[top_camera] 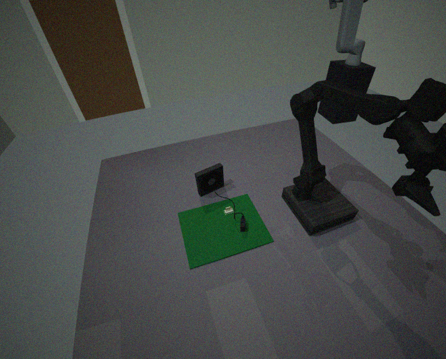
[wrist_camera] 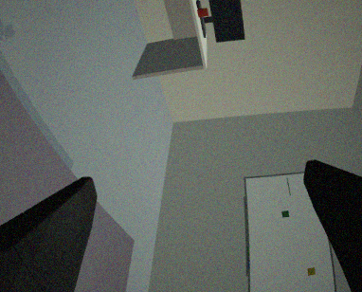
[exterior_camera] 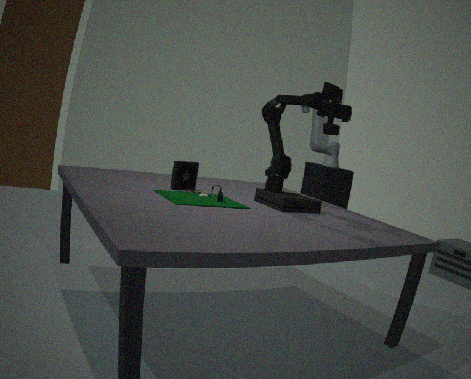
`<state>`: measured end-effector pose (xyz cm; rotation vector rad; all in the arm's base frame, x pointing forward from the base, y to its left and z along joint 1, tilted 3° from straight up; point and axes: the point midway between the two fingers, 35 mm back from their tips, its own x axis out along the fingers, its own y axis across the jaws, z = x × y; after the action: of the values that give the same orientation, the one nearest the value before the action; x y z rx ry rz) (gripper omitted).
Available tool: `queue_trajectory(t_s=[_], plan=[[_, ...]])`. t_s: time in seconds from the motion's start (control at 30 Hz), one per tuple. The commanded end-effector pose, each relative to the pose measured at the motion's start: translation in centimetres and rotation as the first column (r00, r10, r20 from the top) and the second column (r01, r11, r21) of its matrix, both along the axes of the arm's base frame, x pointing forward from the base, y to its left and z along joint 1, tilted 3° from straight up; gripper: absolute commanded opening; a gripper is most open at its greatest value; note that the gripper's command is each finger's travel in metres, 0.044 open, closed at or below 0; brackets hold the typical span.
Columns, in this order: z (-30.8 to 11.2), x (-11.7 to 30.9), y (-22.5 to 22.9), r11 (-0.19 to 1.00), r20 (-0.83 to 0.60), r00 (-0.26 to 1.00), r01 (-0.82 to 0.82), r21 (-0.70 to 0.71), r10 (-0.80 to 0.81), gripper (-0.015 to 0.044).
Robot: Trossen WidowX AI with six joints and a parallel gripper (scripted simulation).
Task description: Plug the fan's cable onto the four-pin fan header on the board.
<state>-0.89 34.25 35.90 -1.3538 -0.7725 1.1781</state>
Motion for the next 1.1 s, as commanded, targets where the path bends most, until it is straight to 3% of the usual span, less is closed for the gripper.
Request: queue_trajectory(t_s=[0.0, 0.27, 0.57, 0.8, 1.07], plan=[[-4.2, 6.4, 0.4, 0.965, -0.345, 0.902, 0.251, -0.074, -0.261, 0.044], [-7.8, 11.8, -0.6, 0.86, -0.616, 0.63, 0.482, -0.167, -0.473, 0.044], [-11.6, 17.3, -3.1, 0.651, -0.798, 0.182, 0.693, -0.311, -0.574, 0.044], [-14.4, 21.0, -6.0, 0.43, -0.84, -0.199, 0.786, -0.444, -0.504, 0.044], [-17.4, 24.4, -10.2, 0.155, -0.789, -0.551, 0.784, -0.601, -0.272, 0.044]])
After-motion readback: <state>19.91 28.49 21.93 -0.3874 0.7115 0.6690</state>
